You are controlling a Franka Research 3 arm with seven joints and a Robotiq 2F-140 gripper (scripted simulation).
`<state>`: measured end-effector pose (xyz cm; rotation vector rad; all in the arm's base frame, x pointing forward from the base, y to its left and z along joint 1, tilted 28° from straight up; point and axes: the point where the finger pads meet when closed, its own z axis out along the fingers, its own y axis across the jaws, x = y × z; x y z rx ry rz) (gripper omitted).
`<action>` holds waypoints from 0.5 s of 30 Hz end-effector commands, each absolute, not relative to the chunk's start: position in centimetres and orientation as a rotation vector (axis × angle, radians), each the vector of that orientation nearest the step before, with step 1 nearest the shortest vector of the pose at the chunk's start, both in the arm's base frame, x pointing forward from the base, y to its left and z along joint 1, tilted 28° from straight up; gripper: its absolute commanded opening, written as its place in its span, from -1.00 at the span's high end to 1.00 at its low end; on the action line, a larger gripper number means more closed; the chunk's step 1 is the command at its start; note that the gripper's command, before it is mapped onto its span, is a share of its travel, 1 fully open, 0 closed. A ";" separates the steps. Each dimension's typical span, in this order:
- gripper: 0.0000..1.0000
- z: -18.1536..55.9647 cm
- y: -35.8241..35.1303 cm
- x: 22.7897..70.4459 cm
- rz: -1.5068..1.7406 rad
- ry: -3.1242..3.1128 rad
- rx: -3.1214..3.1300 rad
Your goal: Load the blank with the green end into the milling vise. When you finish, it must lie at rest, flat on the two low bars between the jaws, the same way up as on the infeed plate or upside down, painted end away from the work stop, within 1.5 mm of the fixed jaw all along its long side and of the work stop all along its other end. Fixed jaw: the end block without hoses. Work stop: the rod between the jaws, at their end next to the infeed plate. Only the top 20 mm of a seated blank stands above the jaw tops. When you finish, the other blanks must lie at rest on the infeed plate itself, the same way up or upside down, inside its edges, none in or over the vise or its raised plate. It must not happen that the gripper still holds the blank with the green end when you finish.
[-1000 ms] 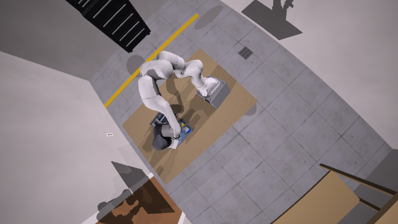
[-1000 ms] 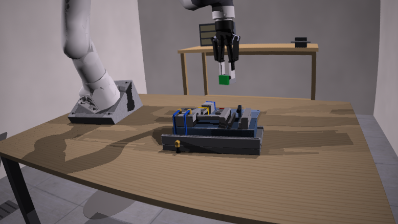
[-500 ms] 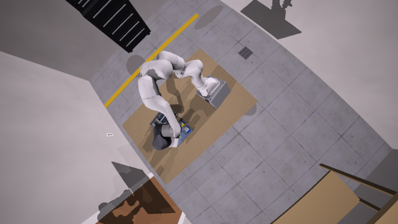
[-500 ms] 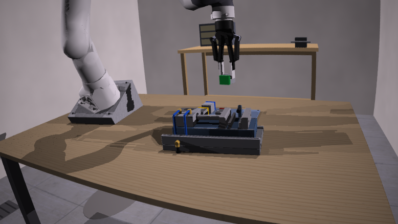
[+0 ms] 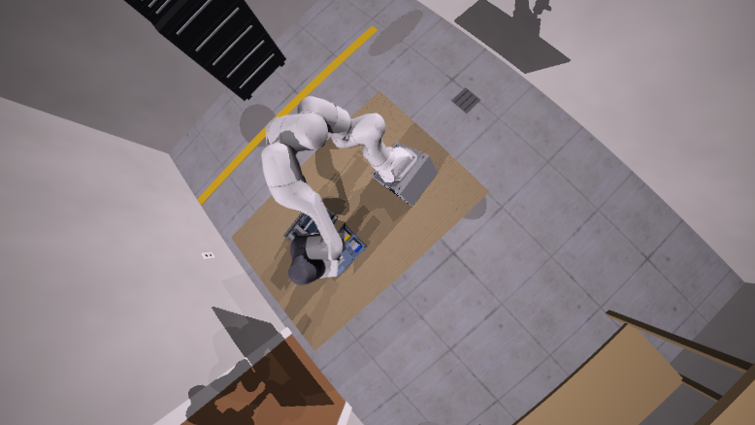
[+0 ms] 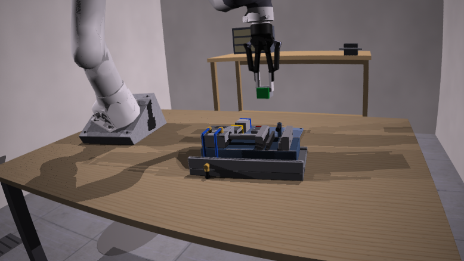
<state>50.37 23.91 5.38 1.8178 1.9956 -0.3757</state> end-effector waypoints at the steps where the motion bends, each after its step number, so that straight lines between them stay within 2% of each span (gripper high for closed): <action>1: 1.00 5.6 24.2 50.5 -0.394 2.089 1.741; 15: 1.00 5.6 24.3 50.5 -0.404 2.129 1.702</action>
